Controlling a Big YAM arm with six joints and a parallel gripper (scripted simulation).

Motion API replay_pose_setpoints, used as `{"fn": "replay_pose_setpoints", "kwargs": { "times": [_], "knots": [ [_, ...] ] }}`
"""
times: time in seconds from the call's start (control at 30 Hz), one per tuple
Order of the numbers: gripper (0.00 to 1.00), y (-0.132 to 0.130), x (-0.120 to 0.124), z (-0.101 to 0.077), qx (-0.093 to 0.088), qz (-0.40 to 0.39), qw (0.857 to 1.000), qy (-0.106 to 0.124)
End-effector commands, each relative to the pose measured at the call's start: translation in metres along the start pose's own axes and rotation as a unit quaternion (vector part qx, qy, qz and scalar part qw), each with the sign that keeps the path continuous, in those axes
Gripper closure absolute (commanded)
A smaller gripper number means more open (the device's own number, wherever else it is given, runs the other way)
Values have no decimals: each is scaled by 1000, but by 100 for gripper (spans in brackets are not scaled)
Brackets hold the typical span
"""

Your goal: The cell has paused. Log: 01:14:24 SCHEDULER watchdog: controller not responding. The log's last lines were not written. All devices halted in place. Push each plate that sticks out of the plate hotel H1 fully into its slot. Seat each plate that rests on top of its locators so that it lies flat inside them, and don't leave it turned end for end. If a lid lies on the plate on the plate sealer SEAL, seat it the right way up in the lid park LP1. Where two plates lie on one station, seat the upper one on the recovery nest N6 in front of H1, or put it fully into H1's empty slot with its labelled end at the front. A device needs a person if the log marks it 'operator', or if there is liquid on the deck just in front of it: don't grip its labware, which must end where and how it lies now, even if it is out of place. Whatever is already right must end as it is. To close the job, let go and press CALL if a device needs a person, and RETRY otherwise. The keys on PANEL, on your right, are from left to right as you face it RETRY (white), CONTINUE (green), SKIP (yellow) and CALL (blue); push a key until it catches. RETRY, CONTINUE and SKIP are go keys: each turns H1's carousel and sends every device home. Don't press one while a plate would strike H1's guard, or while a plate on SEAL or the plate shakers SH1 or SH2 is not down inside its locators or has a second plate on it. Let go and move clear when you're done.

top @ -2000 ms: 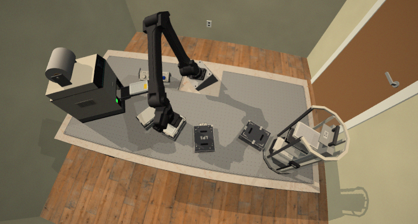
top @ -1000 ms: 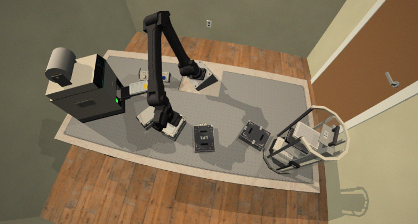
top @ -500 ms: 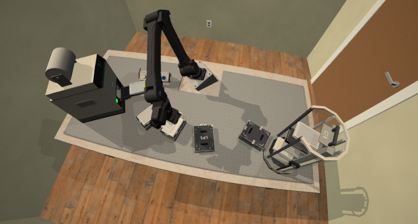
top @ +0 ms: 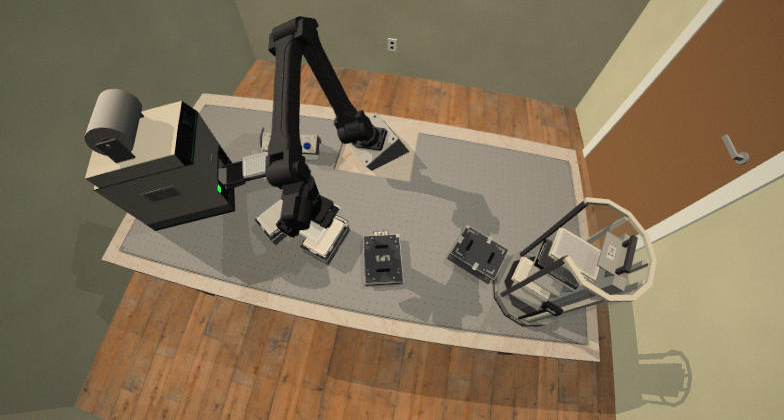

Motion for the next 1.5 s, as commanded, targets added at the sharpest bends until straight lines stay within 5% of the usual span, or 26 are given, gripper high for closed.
{"fn": "replay_pose_setpoints", "kwargs": {
  "times": [0.0, 1.47],
  "knots": [
    [18, 1, -14, -39, -19, 12, 999, -28],
    [18, 4, -11, -132, -14, 7, 1000, -16]
  ]
}}
Point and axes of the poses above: the point where the finger pads meet when closed, its own z axis out along the fingers, its own y axis across the jaws, x = y × z, the point moved 8 cm from there along -z, back along the fingers, and after that the axes turned 8 degrees about z, right-handed, at the moved point
